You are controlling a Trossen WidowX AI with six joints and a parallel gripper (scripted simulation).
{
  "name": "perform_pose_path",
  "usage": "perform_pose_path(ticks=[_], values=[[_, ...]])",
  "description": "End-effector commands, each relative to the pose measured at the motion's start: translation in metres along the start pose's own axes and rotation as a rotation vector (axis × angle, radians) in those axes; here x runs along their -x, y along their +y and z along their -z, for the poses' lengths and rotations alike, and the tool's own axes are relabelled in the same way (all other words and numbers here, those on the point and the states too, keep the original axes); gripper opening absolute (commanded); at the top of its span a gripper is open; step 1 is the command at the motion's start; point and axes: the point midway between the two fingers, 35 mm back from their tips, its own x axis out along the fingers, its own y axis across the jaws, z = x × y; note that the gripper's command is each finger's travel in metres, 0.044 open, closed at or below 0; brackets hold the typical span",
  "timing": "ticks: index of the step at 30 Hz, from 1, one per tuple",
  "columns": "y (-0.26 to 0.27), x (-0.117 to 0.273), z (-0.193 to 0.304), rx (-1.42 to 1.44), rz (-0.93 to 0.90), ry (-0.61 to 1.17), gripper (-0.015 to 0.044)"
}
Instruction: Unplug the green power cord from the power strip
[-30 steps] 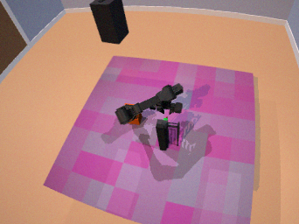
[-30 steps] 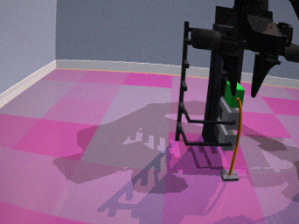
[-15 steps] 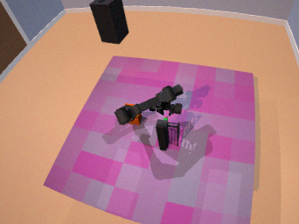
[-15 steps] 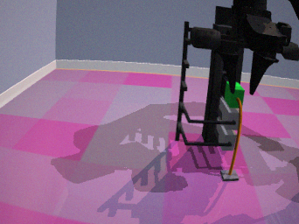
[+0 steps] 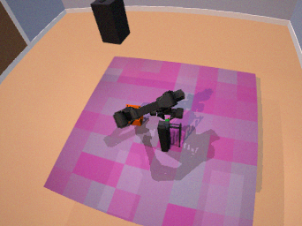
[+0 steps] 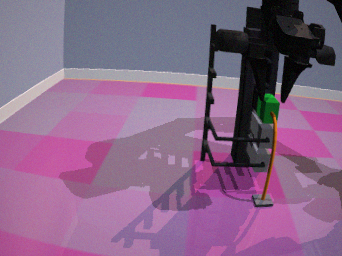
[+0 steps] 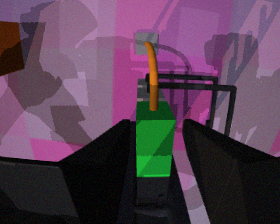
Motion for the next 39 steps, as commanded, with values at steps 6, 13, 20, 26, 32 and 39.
perform_pose_path(ticks=[6,13,20,26,32,39], values=[[0.000,-0.001,0.009,0.003,0.001,0.006,0.0160],[0.000,-0.010,0.009,0.003,0.001,0.007,0.0160],[0.000,-0.010,0.008,-0.001,-0.001,0.001,0.0108],[0.000,-0.010,0.008,-0.001,-0.001,0.001,0.0028],[0.000,-0.010,0.007,-0.001,-0.001,0.001,0.0000],[-0.001,-0.010,-0.002,0.000,0.000,0.000,0.0000]])
